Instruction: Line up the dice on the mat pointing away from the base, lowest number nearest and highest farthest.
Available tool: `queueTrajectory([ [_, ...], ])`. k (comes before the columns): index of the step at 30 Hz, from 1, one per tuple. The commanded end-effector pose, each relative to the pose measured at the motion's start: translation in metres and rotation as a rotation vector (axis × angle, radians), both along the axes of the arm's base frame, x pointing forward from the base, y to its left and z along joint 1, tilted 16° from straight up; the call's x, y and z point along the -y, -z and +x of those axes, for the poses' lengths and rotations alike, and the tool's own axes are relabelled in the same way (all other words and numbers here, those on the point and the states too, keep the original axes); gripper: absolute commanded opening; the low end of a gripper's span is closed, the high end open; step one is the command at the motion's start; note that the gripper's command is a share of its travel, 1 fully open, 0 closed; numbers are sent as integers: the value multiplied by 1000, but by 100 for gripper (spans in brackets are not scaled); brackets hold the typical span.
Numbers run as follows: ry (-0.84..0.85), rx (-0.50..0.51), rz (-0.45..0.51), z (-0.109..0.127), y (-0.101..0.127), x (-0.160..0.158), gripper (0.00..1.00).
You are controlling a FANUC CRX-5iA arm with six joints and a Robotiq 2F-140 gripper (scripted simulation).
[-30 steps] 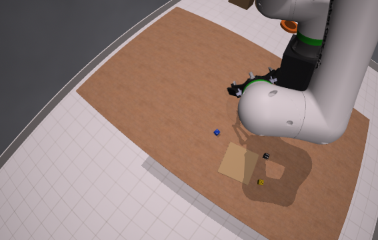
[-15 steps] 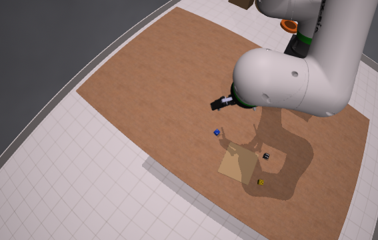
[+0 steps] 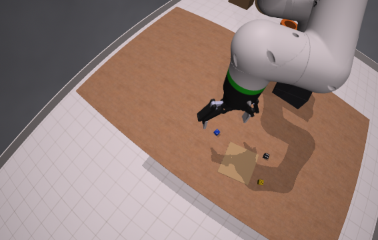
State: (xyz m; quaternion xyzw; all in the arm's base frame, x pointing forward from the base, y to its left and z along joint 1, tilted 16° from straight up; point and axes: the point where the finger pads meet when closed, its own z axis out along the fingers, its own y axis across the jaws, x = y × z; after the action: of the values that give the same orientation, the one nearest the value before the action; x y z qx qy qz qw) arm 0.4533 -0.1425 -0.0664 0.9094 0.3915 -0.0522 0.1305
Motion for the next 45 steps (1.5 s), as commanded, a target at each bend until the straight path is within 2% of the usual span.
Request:
queueTrajectory([
  [1,0,7,0,2,0,0,100],
  [15,0,7,-1,2,4,1,100],
  [18,0,7,-1,2,15,5,100],
  [23,0,7,-1,2,48,14,100],
  [25,0,7,-1,2,48,14,100],
  [32,0,7,-1,3,86,25,100],
  [45,0,7,-1,3,92,27,100],
])
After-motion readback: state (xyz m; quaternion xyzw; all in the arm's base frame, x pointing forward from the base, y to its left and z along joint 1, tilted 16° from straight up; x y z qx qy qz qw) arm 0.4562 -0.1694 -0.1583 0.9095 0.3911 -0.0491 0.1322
